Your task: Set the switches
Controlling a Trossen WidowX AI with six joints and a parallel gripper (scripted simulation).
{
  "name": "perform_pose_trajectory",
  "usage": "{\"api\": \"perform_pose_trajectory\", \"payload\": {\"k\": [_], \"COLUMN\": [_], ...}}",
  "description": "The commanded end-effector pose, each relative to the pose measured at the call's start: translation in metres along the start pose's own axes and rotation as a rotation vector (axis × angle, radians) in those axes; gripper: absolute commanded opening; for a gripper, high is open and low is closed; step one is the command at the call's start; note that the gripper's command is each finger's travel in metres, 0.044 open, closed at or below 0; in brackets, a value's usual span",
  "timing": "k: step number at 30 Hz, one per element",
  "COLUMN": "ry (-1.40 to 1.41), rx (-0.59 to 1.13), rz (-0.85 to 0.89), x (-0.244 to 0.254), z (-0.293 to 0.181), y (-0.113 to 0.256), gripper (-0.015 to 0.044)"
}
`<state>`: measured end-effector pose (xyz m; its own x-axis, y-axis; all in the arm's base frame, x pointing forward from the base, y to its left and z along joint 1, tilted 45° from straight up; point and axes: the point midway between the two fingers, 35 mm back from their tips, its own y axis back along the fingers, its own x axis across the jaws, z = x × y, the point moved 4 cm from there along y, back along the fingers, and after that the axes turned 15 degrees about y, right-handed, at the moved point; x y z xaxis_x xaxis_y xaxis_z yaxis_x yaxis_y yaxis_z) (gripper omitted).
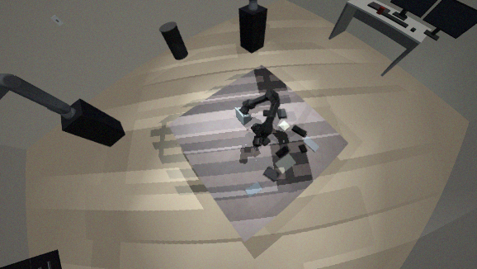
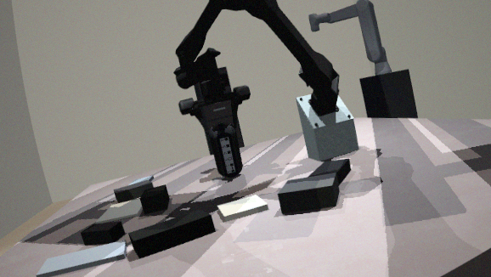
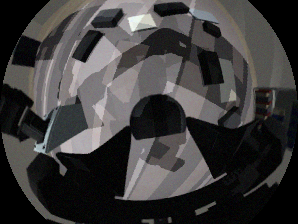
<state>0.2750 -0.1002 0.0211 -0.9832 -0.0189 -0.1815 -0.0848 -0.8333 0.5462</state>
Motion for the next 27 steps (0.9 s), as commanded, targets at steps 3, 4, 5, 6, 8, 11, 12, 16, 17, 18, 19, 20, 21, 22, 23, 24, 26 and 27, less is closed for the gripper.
{"api": "perform_pose_trajectory", "payload": {"k": [3,4,5,6,8,11,12,16,17,18,19,20,21,22,23,24,26,27], "ry": [0.007,0.007,0.007,0.007,0.007,0.007,0.007,0.007,0.007,0.007,0.007,0.007,0.007,0.007,0.007,0.007,0.007,0.007], "rx": [-0.006,-0.008,-0.01,-0.012,-0.016,-0.021,-0.023,-0.031,-0.033,-0.035,-0.035,-0.034,-0.033,-0.031,-0.029,-0.028,-0.024,-0.022], "rz": [-0.004,-0.005,-0.005,-0.006,-0.007,-0.008,-0.009,-0.011,-0.011,-0.012,-0.012,-0.012,-0.011,-0.011,-0.011,-0.01,-0.009,-0.009], "x": [0.0,0.0,0.001,0.001,0.001,0.002,0.002,0.003,0.003,0.004,0.004,0.004,0.004,0.004,0.005,0.005,0.005,0.005], "z": [-0.008,-0.009,-0.009,-0.01,-0.012,-0.015,-0.016,-0.019,-0.02,-0.021,-0.022,-0.023,-0.023,-0.024,-0.024,-0.025,-0.026,-0.027], "y": [0.003,0.003,0.004,0.004,0.004,0.005,0.006,0.007,0.007,0.007,0.008,0.008,0.008,0.008,0.009,0.009,0.009,0.01], "gripper": [0.0337,0.0337,0.0337,0.0337,0.0337,0.0337,0.0337,0.0337,0.0337,0.0337,0.0337,0.0337,0.0337,0.0337,0.0337,0.0337,0.0338,0.0338]}}
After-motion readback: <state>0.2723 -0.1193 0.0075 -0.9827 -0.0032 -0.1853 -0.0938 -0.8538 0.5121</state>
